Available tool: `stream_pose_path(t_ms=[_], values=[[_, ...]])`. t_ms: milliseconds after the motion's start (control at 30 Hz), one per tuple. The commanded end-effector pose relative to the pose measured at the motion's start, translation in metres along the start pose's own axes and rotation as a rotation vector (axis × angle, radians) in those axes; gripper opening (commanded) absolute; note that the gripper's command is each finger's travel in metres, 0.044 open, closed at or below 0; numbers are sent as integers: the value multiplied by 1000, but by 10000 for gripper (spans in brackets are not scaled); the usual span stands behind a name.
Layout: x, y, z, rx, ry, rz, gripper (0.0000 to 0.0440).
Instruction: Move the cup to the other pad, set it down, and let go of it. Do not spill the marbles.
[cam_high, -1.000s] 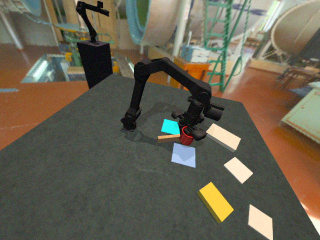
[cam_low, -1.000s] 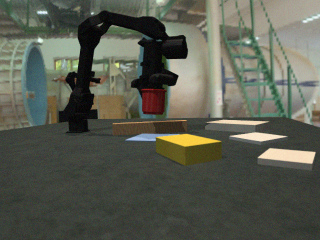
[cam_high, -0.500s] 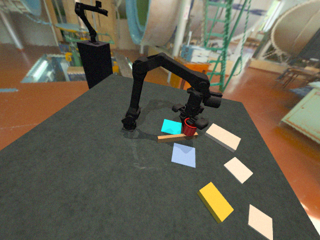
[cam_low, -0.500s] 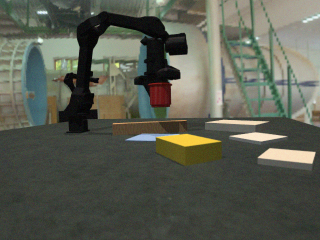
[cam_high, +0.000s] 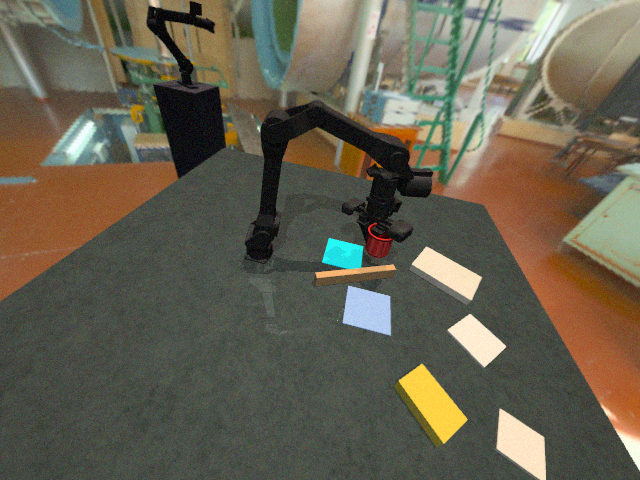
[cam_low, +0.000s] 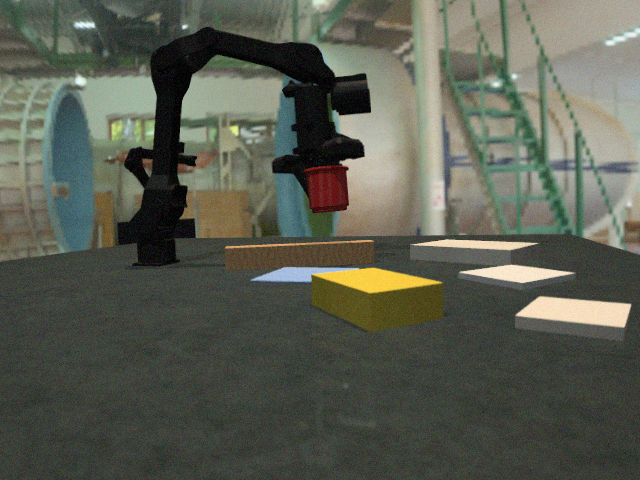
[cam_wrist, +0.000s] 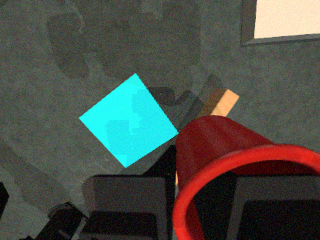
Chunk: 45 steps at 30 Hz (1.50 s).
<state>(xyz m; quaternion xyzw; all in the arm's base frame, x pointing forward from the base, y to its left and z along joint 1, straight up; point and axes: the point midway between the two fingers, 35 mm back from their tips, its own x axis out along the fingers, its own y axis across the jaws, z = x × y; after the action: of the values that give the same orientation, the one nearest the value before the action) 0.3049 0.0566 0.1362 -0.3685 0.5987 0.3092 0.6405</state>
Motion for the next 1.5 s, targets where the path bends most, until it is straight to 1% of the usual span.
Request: stream_pose_path(t_ms=[0,500,1133,1333,1467], values=[[0,11,7,-14,-11,-17,0],[16,47,22,-36,-28,-25,0],[57,77,12,15,-21,-26,1],[69,83,7,35,-15,-31,16],[75,83,5,51,-20,-39,40]])
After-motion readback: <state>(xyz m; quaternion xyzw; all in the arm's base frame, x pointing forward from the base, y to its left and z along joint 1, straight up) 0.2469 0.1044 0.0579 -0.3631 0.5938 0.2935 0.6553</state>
